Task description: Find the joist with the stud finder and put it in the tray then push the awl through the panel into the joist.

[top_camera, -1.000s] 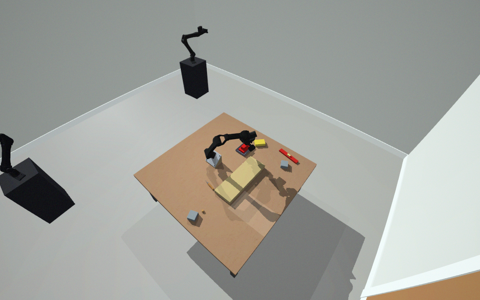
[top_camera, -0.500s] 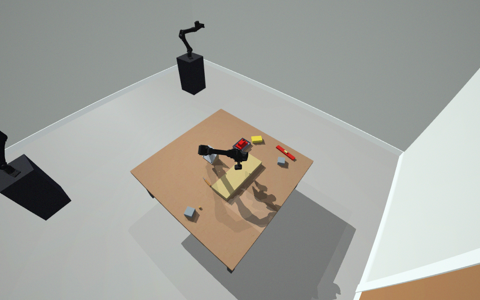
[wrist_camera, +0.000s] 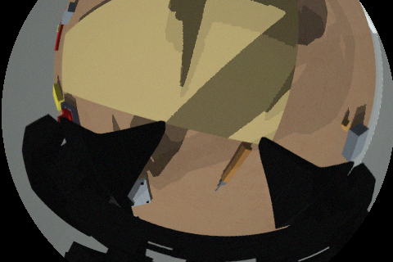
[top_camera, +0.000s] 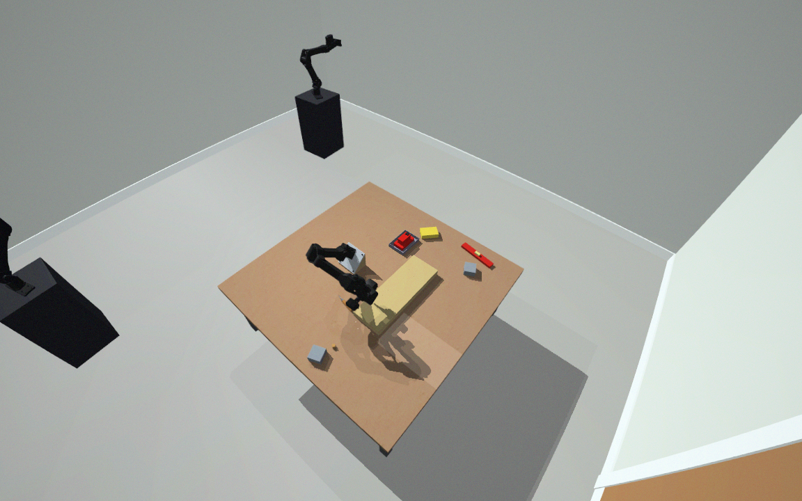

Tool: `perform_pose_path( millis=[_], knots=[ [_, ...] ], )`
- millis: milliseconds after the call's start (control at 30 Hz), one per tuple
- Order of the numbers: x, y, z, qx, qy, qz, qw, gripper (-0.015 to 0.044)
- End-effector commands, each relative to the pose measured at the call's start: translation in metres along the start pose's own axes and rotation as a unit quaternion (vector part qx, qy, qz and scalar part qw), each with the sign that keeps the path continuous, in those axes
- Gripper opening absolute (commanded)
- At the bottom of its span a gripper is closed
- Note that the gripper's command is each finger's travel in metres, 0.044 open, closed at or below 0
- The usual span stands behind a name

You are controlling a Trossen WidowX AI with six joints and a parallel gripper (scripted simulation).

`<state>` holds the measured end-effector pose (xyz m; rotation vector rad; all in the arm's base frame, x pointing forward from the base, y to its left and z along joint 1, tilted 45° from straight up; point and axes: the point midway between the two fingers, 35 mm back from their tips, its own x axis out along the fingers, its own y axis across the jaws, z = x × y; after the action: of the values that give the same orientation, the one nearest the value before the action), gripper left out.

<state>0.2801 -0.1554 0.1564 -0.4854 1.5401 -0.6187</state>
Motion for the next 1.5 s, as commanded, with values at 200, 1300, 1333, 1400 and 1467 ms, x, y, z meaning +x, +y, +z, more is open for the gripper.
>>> perform_pose_path(
  millis=[200, 1300, 1333, 1400, 1467],
  knots=[
    [0.005, -0.050, -0.044, 0.094, 0.034, -0.040, 0.994, 0.0440],
    [0.032, -0.051, -0.054, 0.094, 0.034, -0.040, 0.994, 0.0440],
    [0.034, -0.051, -0.055, 0.094, 0.034, -0.040, 0.994, 0.0440],
    [0.037, -0.052, -0.055, 0.094, 0.034, -0.040, 0.994, 0.0440],
    [0.040, -0.052, -0.055, 0.094, 0.034, -0.040, 0.994, 0.0440]
  ],
)
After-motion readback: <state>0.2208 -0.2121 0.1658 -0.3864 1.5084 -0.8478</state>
